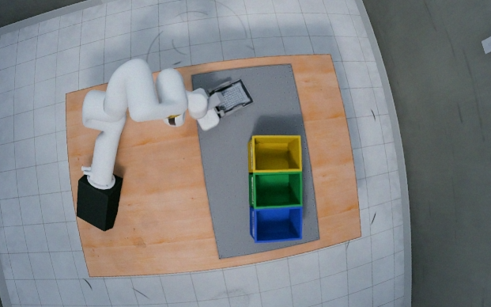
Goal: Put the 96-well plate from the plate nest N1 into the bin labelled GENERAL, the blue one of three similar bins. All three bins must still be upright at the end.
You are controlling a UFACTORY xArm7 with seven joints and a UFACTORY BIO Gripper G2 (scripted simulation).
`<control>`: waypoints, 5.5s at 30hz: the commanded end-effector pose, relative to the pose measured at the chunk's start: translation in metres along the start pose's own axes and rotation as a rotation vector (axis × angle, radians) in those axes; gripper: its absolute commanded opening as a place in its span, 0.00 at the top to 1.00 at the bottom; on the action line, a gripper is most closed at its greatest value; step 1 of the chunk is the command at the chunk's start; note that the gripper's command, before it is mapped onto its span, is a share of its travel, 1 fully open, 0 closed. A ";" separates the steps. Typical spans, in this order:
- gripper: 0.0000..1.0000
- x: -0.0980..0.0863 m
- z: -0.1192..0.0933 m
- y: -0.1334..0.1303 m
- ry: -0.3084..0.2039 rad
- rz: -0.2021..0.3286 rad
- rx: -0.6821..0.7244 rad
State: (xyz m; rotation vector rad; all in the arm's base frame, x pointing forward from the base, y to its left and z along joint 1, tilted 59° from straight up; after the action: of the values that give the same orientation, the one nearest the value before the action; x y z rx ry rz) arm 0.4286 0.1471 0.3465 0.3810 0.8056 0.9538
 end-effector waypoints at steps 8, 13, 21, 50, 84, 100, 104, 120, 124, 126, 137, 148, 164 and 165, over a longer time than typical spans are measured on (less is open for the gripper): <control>0.63 0.007 0.001 -0.001 -0.002 -0.001 0.000; 0.63 0.010 0.001 -0.002 -0.002 -0.001 0.000; 0.63 0.013 0.001 -0.002 -0.002 -0.001 0.000; 1.00 0.013 0.001 -0.002 -0.002 -0.001 0.000; 1.00 0.013 0.001 -0.002 -0.002 -0.001 0.000; 1.00 0.008 0.001 -0.001 -0.002 -0.001 0.000; 1.00 0.005 0.001 -0.001 -0.002 -0.001 0.000; 1.00 -0.004 0.001 0.000 -0.003 -0.001 0.000; 1.00 -0.007 0.001 0.000 -0.003 -0.001 0.000; 1.00 -0.007 0.001 0.000 -0.003 -0.001 0.000; 1.00 -0.012 0.001 0.001 -0.003 -0.001 0.000; 1.00 -0.027 0.001 0.003 -0.003 -0.001 0.000; 1.00 -0.050 0.001 0.006 -0.003 0.000 0.000; 1.00 -0.051 0.001 0.006 -0.003 0.000 0.000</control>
State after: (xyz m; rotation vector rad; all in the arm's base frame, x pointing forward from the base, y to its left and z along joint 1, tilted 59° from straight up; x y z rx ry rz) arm 0.4117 0.1136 0.3688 0.3811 0.8027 0.9535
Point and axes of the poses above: the point midway between the two finger pads, its own z axis out along the fingers, its own y axis across the jaws, x = y × z, the point moved 7 cm from there along -z, back along the fingers, and after that the axes turned 7 degrees about z, right-handed, at the moved point
